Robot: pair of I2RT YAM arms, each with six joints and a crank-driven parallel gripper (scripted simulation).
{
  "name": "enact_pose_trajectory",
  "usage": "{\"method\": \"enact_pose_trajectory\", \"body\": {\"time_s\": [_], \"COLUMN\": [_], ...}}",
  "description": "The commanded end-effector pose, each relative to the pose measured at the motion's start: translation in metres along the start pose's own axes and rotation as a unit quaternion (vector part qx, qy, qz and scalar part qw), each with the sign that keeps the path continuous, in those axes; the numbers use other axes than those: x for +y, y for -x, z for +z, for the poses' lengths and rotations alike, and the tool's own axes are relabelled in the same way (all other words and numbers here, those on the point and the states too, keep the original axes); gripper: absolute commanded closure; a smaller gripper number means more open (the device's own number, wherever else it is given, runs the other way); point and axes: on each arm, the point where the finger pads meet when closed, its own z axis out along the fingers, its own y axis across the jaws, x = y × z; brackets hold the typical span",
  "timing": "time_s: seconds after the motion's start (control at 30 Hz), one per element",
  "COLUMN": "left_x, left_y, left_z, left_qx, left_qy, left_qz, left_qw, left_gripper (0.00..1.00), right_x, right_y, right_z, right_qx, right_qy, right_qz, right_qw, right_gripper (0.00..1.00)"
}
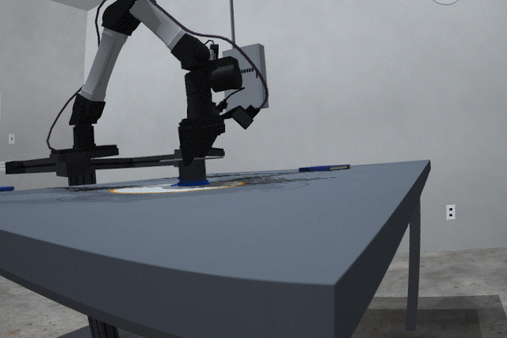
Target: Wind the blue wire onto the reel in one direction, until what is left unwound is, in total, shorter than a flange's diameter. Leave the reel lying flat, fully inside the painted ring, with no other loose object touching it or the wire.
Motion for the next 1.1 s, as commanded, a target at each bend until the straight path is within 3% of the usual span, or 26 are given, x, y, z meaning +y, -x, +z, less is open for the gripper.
{"method": "enact_pose_trajectory", "body": {"time_s": [0.0, 0.13, 0.2, 0.3, 0.37, 0.57, 0.7, 0.87, 1.07], "left_x": [-0.006, -0.007, -0.010, -0.016, -0.016, -0.017, -0.016, -0.011, -0.009], "left_y": [0.026, 0.028, 0.028, 0.027, 0.027, 0.029, 0.031, 0.028, 0.024], "left_z": [-0.007, -0.011, -0.013, -0.015, -0.015, -0.013, -0.012, -0.011, -0.011], "left_qx": [-0.041, -0.011, 0.002, 0.024, 0.024, 0.042, 0.039, 0.043, 0.040], "left_qy": [-0.013, -0.058, -0.078, -0.111, -0.111, -0.151, -0.160, -0.185, -0.186], "left_qz": [-0.081, -0.119, -0.096, -0.065, -0.065, 0.023, 0.075, 0.142, 0.158], "left_qw": [0.996, 0.991, 0.992, 0.991, 0.991, 0.987, 0.984, 0.971, 0.969], "left_gripper": [0.85, 0.85, 0.85, 0.85, 0.85, 0.85, 0.85, 0.85, 0.85], "right_x": [-0.004, -0.004, -0.004, -0.004, -0.004, -0.004, -0.007, -0.008, -0.006], "right_y": [-0.013, -0.019, -0.021, -0.021, -0.021, -0.021, -0.027, -0.016, -0.014], "right_z": [0.001, 0.001, 0.001, 0.001, 0.001, 0.001, -0.007, -0.054, -0.061], "right_qx": [0.015, 0.028, 0.031, 0.031, 0.031, 0.031, 0.031, 0.031, 0.031], "right_qy": [0.007, 0.013, 0.014, 0.014, 0.014, 0.014, 0.014, 0.014, 0.014], "right_qz": [-0.174, -0.278, -0.297, -0.297, -0.297, -0.297, -0.297, -0.297, -0.297], "right_qw": [0.985, 0.960, 0.954, 0.954, 0.954, 0.954, 0.954, 0.954, 0.954], "right_gripper": [0.50, 0.50, 0.50, 0.41, 0.41, 0.23, 0.23, 0.23, 0.23]}}
